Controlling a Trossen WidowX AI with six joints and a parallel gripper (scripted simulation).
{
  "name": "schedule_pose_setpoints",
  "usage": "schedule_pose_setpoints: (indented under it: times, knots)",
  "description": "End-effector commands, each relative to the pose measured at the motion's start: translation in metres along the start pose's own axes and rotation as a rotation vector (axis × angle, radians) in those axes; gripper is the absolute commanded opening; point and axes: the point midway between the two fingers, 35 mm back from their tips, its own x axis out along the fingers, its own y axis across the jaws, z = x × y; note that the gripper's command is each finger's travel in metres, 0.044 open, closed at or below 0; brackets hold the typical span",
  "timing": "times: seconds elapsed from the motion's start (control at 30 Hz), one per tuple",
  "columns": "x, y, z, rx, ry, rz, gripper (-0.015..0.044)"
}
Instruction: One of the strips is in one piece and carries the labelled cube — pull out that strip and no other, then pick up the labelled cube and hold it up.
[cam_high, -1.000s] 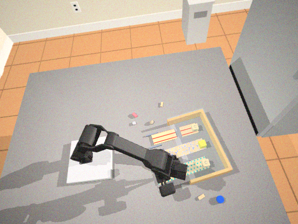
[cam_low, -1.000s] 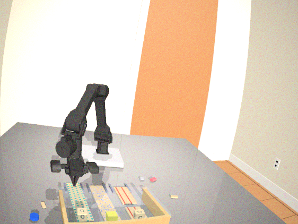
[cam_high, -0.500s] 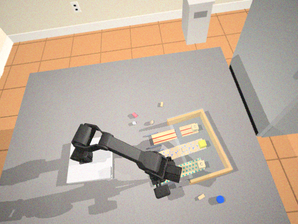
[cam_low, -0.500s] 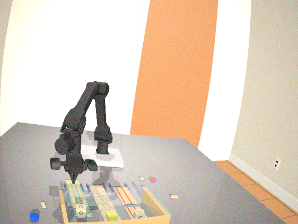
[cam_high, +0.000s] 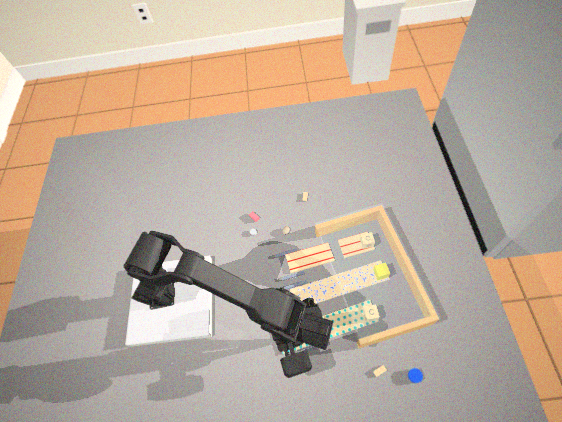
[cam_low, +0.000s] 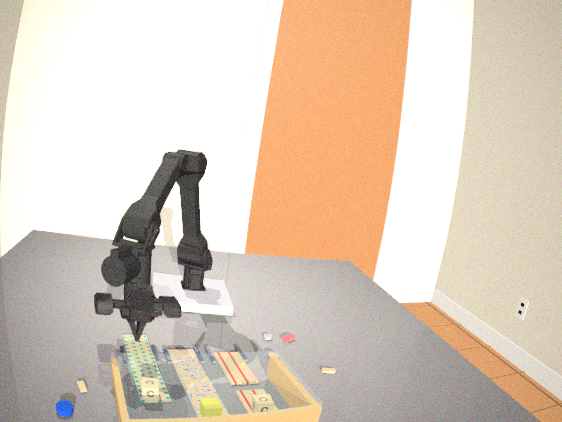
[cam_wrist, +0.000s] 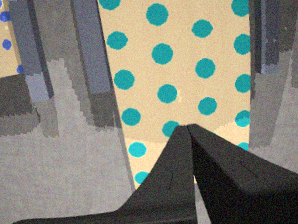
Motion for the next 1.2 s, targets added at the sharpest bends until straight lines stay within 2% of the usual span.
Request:
schedule_pose_setpoints:
  times: [0.0, 1.17]
  knots:
    - [0.005, 0.001, -0.013, 0.001, 0.023, 0.007, 0.0000]
    - [0.004, 0.002, -0.067, 0.001, 0.027, 0.007, 0.0000]
